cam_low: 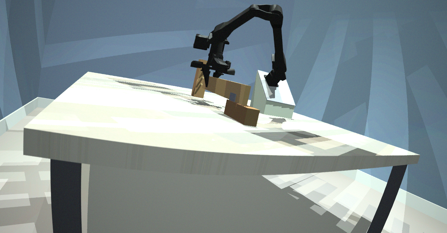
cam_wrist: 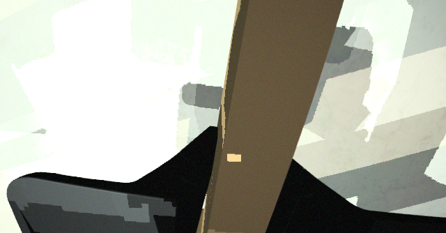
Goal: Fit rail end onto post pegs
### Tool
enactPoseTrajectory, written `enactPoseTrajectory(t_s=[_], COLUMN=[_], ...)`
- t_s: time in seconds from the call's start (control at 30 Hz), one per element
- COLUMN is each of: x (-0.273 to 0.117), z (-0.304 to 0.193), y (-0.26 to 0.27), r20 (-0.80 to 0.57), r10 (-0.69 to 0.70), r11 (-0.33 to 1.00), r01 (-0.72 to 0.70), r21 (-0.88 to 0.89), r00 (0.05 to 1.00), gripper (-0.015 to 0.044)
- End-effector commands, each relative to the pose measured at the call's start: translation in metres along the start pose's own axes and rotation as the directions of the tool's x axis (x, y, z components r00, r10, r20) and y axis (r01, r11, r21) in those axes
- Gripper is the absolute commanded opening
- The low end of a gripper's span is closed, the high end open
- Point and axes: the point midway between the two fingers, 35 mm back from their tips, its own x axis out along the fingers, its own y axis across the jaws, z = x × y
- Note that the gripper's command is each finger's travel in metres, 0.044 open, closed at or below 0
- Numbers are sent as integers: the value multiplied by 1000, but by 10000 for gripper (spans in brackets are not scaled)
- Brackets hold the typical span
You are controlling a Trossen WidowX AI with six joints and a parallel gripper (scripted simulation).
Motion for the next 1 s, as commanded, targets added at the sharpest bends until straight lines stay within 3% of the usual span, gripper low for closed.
enactPoseTrajectory(t_s=[0.0,0.97], x=[-2,-2], z=[-3,-12], y=[-1,-1], r20=[-5,-5], r10=[-8,-8], r11=[1000,1000], r01=[8,8], r21=[0,-1], r00=[1000,1000], gripper=[0,0])
